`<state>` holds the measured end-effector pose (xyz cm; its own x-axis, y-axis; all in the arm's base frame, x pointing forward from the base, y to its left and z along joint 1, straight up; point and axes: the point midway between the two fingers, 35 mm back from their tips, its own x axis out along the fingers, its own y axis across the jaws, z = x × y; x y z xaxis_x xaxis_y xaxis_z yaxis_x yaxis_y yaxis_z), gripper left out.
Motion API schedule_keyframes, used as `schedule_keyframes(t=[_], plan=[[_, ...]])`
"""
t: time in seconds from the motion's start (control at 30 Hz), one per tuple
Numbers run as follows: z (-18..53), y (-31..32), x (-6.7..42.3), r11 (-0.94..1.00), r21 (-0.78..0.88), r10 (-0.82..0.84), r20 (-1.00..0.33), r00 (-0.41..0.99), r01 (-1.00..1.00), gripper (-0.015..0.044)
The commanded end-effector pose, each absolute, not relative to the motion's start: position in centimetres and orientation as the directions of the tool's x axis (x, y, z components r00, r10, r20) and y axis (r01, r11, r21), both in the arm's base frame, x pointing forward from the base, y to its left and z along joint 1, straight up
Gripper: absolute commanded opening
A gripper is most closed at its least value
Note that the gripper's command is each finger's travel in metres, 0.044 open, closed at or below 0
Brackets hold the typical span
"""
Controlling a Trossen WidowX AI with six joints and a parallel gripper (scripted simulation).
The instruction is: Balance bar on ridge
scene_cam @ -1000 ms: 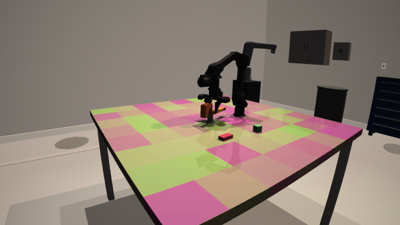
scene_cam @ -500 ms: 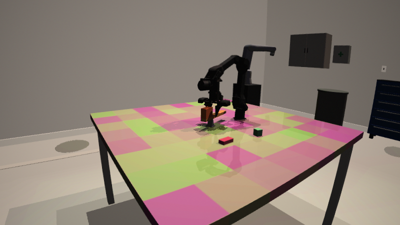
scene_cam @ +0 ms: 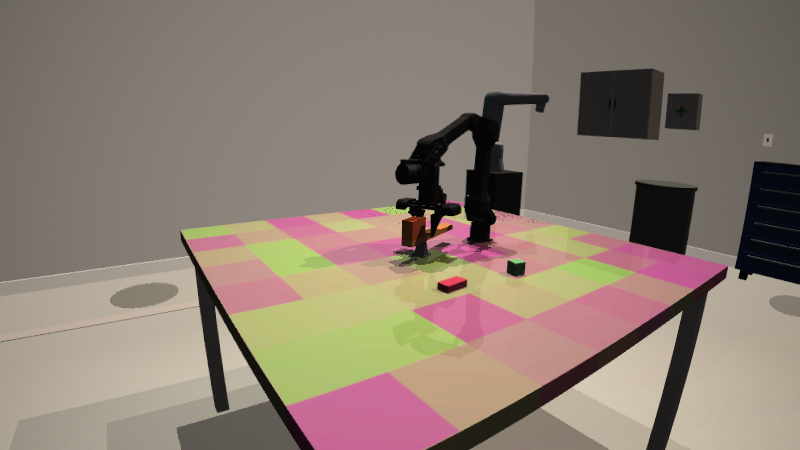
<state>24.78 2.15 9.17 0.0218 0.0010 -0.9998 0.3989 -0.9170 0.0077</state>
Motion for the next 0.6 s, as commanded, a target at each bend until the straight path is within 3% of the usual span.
schedule_keyframes(t=[0.0, 0.43, 0.57], plan=[[9.17, 2.15, 24.78, -0.917, 0.008, 0.001, -1.000, 0.022, 0.399, 0.0000], [9.17, 2.15, 24.78, -0.917, 0.008, 0.001, -1.000, 0.022, 0.399, 0.0000], [9.17, 2.15, 24.78, -0.917, 0.008, 0.001, -1.000, 0.022, 0.399, 0.0105]])
